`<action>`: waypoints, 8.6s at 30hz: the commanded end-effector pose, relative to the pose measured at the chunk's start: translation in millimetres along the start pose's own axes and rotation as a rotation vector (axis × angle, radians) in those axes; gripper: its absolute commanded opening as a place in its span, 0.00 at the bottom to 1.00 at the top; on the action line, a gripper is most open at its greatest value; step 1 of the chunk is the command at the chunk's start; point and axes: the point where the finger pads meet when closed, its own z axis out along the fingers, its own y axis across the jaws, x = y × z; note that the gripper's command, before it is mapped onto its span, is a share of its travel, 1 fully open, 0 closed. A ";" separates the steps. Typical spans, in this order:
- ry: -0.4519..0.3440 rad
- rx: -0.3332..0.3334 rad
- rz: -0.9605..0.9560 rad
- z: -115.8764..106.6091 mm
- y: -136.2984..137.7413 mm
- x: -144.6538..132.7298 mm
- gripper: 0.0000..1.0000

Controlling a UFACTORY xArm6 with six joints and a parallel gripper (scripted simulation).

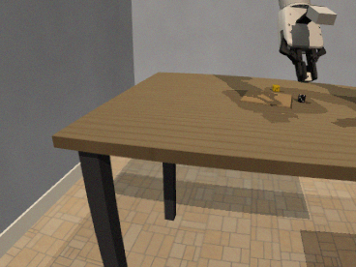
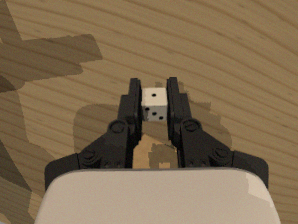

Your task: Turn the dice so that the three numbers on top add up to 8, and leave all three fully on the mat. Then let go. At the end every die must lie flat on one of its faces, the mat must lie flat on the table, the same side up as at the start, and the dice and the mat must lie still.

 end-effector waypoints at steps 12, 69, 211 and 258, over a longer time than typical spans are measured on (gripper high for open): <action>0.516 -0.006 -0.010 -2.8 -2.4 -6.5 0.15; 0.621 -0.002 -0.010 65.3 -0.6 -42.3 0.15; 0.621 -0.002 -0.010 75.5 -0.5 -47.4 0.36; 0.621 -0.002 -0.010 23.8 -0.5 -71.0 0.36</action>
